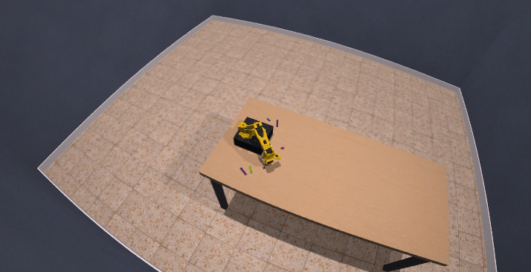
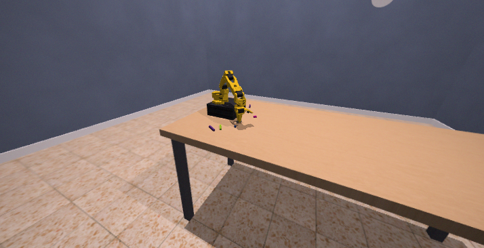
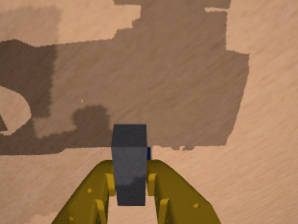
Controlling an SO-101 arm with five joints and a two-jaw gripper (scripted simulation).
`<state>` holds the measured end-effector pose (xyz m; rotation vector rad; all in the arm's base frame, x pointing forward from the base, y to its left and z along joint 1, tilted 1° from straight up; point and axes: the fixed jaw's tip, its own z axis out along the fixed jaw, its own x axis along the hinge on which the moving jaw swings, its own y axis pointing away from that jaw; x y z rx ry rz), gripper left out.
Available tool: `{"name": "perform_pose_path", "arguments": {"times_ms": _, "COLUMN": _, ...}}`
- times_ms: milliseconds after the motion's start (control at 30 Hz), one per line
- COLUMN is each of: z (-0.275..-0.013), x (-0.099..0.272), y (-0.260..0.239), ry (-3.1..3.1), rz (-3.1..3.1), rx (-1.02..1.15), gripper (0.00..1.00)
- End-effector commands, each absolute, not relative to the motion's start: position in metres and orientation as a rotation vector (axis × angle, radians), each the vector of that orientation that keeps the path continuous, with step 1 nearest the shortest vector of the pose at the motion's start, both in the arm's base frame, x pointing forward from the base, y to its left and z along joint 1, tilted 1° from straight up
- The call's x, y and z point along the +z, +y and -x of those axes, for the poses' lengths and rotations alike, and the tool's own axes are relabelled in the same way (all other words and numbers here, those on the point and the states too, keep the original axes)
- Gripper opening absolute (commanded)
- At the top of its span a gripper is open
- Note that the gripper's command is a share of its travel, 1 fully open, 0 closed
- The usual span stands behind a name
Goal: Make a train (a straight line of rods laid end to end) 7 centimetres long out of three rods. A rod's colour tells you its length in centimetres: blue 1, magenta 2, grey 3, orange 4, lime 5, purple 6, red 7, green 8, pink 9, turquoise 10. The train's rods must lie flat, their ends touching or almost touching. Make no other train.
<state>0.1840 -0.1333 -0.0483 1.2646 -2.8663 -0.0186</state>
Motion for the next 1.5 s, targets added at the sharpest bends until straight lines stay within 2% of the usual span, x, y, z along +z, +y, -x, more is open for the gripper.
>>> {"name": "perform_pose_path", "arguments": {"times_ms": 0, "z": -0.186, "x": -0.043, "y": -0.137, "ry": -2.881, "rz": -1.273, "rx": 0.023, "gripper": 0.00}}
{"name": "perform_pose_path", "arguments": {"times_ms": 1467, "z": -0.186, "x": -0.063, "y": -0.138, "ry": -2.881, "rz": -1.273, "rx": 0.023, "gripper": 0.00}}
